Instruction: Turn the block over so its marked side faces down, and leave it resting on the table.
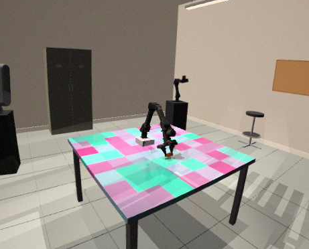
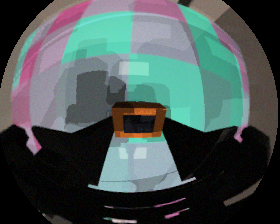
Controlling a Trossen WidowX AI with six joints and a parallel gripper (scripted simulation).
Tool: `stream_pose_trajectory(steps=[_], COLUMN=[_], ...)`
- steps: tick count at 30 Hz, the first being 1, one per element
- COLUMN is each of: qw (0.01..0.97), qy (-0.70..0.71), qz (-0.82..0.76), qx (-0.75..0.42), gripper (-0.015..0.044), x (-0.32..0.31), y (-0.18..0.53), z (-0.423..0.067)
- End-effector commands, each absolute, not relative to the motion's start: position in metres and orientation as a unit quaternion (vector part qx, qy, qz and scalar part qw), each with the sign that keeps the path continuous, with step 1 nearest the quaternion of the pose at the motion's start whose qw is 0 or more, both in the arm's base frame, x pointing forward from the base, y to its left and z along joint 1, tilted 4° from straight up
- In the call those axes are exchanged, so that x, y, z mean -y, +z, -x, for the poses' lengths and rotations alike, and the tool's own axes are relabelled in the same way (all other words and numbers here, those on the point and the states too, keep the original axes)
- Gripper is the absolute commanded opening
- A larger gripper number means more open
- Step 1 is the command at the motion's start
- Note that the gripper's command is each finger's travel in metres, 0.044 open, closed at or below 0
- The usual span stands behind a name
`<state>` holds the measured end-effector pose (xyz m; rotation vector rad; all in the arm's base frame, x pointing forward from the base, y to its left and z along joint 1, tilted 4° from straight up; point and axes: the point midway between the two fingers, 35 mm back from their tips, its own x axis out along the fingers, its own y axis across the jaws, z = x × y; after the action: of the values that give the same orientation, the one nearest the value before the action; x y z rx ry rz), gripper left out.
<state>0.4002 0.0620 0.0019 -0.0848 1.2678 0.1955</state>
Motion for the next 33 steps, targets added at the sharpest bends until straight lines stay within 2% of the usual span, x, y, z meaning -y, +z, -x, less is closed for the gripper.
stream_pose_trajectory(steps=[1,19,33], qw=[0.818,0.872,0.913], qy=[0.093,0.097,0.097], qz=[0.035,0.025,0.017], qx=[-0.566,-0.478,-0.396], gripper=[0.0,0.0,0.0], x=[-0.062,-0.061,-0.063], y=[0.005,0.009,-0.016], z=[-0.399,-0.389,-0.404])
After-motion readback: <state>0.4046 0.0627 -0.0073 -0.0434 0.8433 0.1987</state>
